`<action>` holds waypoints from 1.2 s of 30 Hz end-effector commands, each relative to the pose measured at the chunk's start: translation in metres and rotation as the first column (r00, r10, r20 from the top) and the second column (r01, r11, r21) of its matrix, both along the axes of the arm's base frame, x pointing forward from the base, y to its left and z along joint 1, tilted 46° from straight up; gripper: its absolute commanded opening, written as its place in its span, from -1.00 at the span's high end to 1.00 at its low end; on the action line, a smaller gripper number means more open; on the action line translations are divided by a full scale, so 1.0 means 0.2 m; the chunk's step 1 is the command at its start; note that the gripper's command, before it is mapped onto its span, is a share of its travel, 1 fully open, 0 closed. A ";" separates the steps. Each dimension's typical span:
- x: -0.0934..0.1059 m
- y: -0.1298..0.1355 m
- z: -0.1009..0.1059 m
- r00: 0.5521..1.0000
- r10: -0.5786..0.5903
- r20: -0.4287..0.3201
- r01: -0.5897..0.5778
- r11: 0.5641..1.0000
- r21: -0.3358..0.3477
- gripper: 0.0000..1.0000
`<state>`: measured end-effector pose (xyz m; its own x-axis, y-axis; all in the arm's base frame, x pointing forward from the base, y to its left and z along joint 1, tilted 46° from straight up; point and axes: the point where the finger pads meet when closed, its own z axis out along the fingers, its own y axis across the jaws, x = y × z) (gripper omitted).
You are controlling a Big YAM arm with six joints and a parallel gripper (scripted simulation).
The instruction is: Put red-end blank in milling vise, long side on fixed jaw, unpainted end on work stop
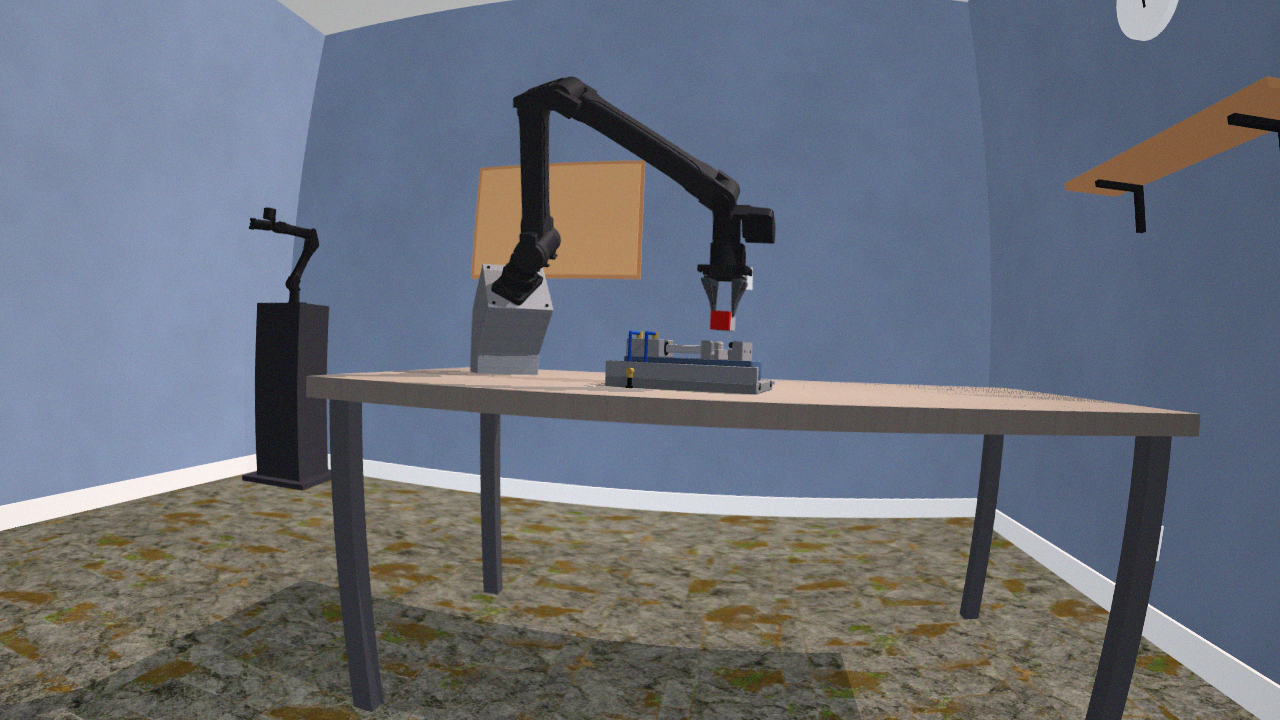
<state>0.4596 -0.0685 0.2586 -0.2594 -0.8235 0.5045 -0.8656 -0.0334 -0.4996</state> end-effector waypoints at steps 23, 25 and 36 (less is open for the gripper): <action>0.04 0.02 0.20 0.998 0.016 0.068 -0.017 1.000 0.003 1.00; 0.04 0.02 0.20 0.998 0.016 0.067 -0.016 1.000 0.004 1.00; 0.06 0.04 0.18 0.998 0.001 0.067 -0.003 1.000 0.016 1.00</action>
